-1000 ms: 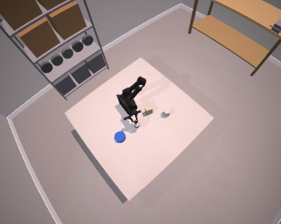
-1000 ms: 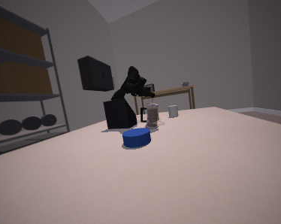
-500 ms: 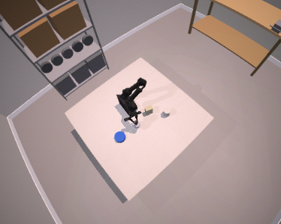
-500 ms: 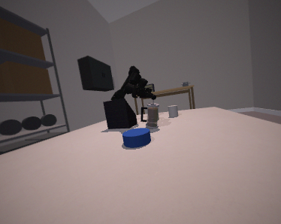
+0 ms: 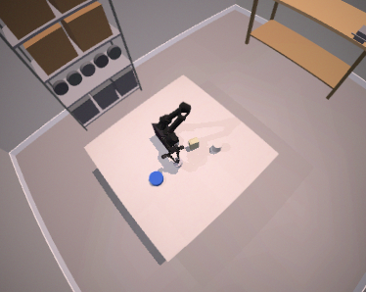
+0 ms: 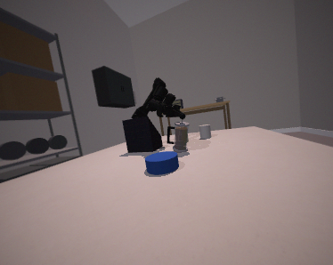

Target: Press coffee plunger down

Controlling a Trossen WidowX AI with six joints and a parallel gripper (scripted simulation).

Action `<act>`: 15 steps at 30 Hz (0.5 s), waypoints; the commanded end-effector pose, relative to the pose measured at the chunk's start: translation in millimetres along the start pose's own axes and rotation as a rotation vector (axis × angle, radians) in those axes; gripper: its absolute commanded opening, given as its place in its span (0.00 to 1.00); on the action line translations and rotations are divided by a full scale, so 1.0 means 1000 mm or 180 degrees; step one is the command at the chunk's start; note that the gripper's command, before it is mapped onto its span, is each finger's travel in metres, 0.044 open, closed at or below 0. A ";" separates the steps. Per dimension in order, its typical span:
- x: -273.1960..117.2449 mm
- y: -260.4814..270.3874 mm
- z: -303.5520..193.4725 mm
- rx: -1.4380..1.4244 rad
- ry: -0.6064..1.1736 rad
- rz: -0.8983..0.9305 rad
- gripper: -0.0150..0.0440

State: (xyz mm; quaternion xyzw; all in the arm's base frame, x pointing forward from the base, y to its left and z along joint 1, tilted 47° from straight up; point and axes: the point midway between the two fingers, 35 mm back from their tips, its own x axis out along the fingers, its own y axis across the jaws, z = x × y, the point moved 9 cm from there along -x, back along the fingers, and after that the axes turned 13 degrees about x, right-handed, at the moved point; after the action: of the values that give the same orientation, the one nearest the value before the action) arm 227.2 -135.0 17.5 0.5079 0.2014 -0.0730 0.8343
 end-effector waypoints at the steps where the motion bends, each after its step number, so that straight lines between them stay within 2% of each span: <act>1: 0.003 -0.001 -0.006 0.0039 0.0099 -0.0007 0.46; 15: 0.006 -0.002 -0.004 0.0039 0.0098 -0.0007 0.46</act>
State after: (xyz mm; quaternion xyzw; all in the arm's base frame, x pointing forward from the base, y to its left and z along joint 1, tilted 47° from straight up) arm 230.0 -135.2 14.9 0.5109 0.2057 -0.0705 0.8317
